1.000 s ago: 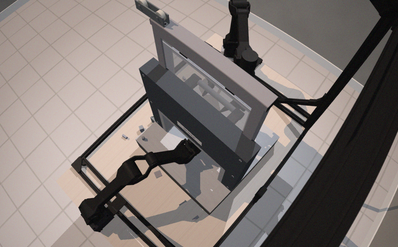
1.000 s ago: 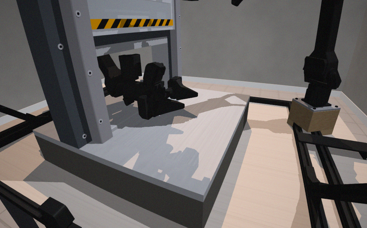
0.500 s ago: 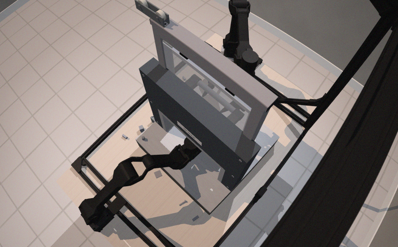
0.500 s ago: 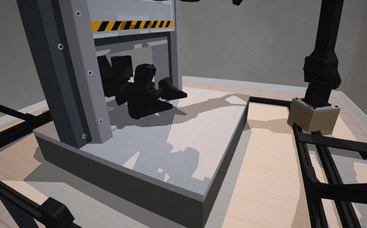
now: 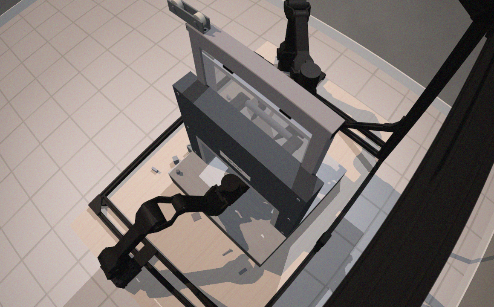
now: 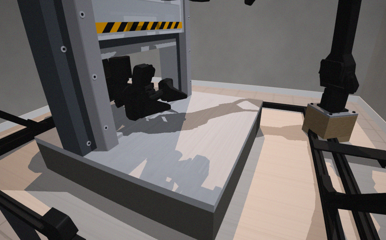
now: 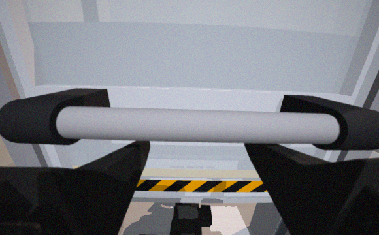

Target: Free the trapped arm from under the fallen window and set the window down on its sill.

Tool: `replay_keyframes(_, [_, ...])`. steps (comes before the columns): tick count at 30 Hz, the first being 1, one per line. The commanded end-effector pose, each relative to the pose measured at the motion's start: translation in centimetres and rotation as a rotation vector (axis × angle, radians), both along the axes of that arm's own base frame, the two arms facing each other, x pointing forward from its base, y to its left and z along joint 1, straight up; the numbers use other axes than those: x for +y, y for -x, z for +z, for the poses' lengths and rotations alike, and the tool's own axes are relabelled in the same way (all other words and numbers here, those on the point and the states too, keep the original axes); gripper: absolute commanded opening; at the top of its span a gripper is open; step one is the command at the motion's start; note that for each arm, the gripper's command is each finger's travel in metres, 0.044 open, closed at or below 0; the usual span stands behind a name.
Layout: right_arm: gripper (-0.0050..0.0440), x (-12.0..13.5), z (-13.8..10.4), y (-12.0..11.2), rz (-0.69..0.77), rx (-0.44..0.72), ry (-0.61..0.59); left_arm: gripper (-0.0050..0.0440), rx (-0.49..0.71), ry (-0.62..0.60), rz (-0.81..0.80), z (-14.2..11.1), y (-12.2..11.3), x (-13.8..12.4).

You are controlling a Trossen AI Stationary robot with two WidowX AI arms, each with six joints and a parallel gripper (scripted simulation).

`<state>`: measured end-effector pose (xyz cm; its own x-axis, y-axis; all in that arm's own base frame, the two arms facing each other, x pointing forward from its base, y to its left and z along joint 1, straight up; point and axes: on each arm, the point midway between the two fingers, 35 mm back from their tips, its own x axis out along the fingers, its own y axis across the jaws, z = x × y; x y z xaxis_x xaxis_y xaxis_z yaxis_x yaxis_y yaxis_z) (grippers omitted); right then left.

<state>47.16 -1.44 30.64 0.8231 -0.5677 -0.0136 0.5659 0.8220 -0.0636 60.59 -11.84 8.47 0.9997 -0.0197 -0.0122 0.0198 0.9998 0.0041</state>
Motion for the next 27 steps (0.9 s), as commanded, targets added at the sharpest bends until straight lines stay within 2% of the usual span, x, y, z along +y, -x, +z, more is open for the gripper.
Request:
replay_keyframes(1, [0.04, 0.4, 4.4, 0.7, 0.014, -0.101, -0.008, 0.04, -0.012, 0.005, 0.004, 0.8, 0.2, 0.1])
replay_keyframes(7, [0.04, 0.4, 4.4, 0.7, 0.014, -0.101, -0.008, 0.04, -0.012, 0.004, 0.004, 0.9, 0.4, 0.1])
replay_keyframes(14, [0.04, 0.4, 4.4, 0.7, 0.014, -0.101, -0.008, 0.04, -0.012, 0.004, 0.004, 1.6, 3.7, 0.0])
replay_keyframes(16, [0.04, 0.4, 4.4, 0.7, 0.014, -0.101, -0.008, 0.04, -0.012, 0.004, 0.004, 1.6, 3.7, 0.0])
replay_keyframes(21, [0.04, 0.4, 4.4, 0.7, 0.014, -0.101, -0.008, 0.04, -0.012, 0.004, 0.004, 1.9, 5.9, 0.1])
replay_keyframes(27, [0.04, 0.4, 4.4, 0.7, 0.014, -0.101, -0.008, 0.04, -0.012, 0.004, 0.004, 2.0, 6.0, 0.1])
